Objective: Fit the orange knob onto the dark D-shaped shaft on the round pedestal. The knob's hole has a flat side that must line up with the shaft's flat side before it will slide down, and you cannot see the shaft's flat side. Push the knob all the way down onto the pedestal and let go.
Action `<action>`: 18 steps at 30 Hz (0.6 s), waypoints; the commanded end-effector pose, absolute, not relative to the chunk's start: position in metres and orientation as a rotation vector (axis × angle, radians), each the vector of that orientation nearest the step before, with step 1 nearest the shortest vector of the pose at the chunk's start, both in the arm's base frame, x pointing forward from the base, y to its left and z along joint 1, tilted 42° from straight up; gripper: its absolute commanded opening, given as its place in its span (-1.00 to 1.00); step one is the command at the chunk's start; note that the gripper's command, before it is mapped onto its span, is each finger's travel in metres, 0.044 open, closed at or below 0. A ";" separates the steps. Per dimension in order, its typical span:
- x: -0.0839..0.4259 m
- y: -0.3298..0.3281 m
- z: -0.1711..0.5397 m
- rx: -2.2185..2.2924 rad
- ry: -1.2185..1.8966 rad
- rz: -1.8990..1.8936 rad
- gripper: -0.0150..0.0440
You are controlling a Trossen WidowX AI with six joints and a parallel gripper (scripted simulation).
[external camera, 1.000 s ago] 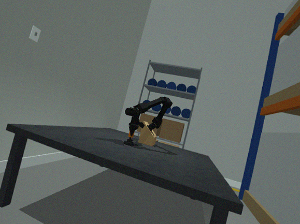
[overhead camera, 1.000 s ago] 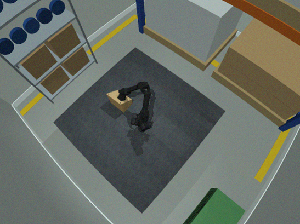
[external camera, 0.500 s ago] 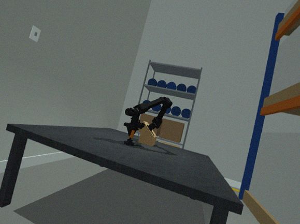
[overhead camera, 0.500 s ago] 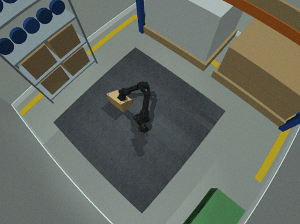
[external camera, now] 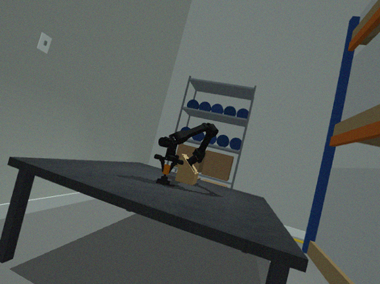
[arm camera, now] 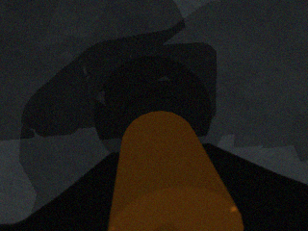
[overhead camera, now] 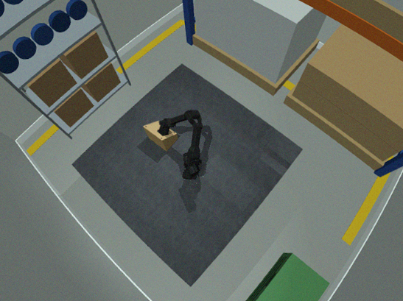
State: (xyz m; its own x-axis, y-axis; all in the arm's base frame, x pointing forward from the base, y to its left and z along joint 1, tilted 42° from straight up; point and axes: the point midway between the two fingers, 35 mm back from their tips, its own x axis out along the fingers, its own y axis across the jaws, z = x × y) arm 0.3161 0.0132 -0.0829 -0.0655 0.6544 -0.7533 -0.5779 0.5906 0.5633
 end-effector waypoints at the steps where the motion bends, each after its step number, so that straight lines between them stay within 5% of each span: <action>1: 0.319 0.011 -0.078 0.710 1.630 0.414 -0.49; 18: 0.316 0.013 -0.080 0.733 1.640 0.390 -0.49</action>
